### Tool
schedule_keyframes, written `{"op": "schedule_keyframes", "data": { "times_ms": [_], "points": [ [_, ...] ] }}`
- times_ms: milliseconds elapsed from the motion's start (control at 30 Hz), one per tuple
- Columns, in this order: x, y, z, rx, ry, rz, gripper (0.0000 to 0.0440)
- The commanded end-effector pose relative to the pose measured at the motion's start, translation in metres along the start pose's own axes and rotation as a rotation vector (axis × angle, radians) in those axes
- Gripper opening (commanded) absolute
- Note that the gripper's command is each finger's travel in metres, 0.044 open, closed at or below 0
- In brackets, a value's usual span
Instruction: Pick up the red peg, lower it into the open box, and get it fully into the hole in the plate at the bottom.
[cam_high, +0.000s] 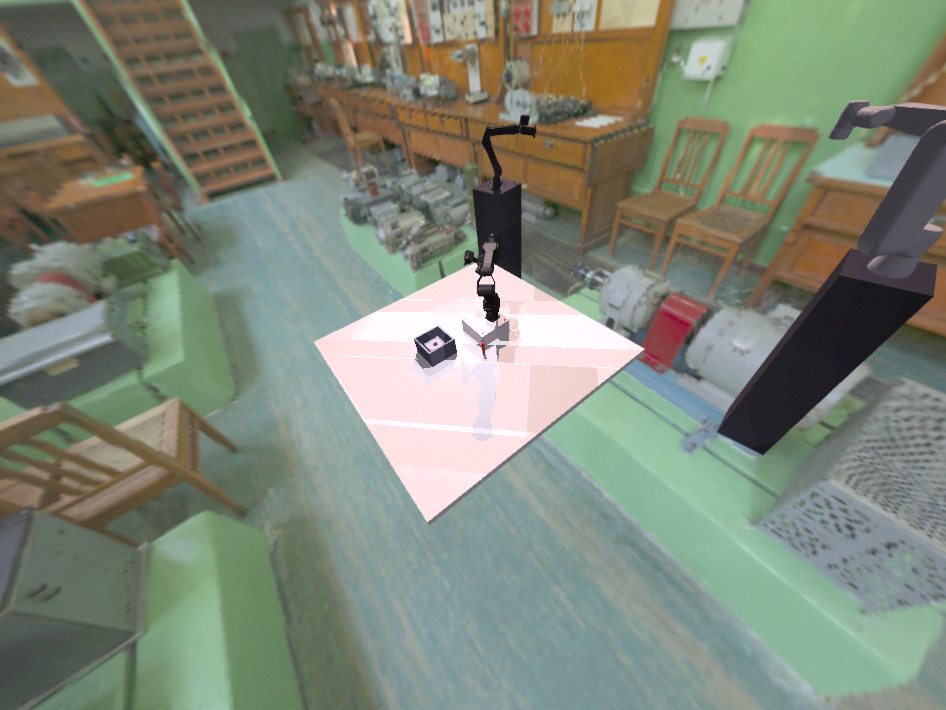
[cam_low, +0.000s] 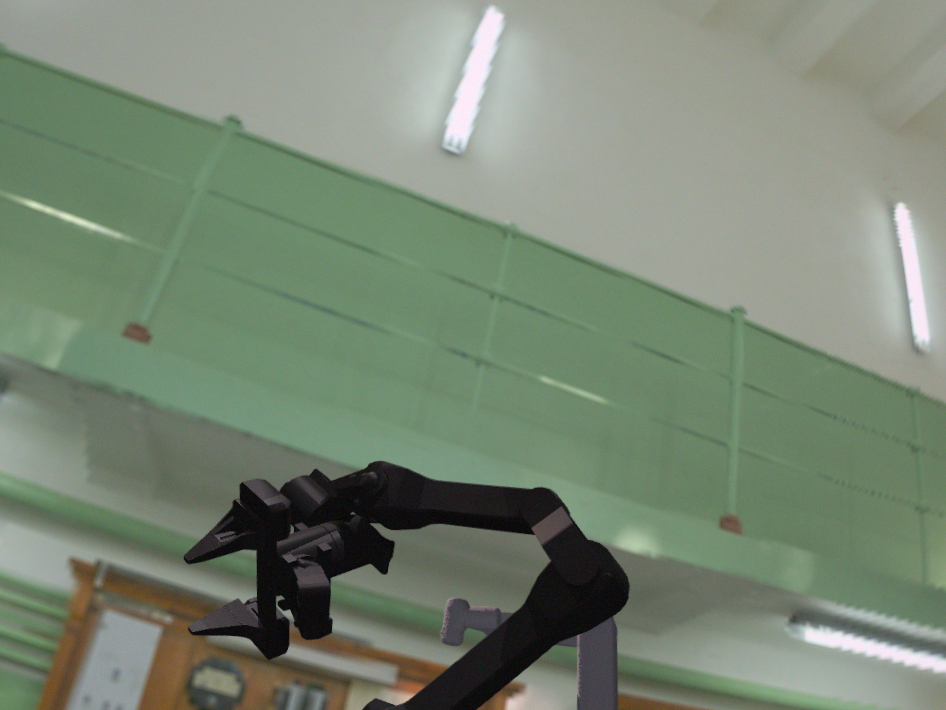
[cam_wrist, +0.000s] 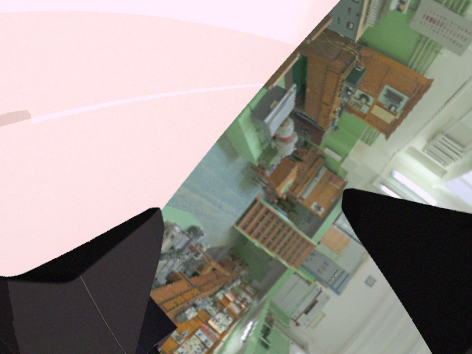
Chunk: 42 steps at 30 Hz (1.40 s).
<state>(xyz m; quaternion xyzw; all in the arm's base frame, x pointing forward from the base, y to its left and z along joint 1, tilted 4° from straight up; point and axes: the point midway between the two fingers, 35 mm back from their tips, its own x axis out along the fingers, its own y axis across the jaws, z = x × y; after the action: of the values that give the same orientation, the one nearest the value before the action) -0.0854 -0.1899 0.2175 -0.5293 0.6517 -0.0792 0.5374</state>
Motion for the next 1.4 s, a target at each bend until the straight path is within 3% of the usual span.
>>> {"op": "schedule_keyframes", "data": {
  "times_ms": [0,67,700,1367],
  "points": [
    [0.0,-0.002,-0.001,0.002,-0.001,0.002,0.0419],
    [0.002,-0.008,0.0,0.019,-0.018,0.005,0.044],
    [0.04,-0.076,0.067,0.484,-0.301,0.22,0.044],
    [0.028,-0.133,0.179,0.864,-0.314,0.501,0.044]
  ]
}}
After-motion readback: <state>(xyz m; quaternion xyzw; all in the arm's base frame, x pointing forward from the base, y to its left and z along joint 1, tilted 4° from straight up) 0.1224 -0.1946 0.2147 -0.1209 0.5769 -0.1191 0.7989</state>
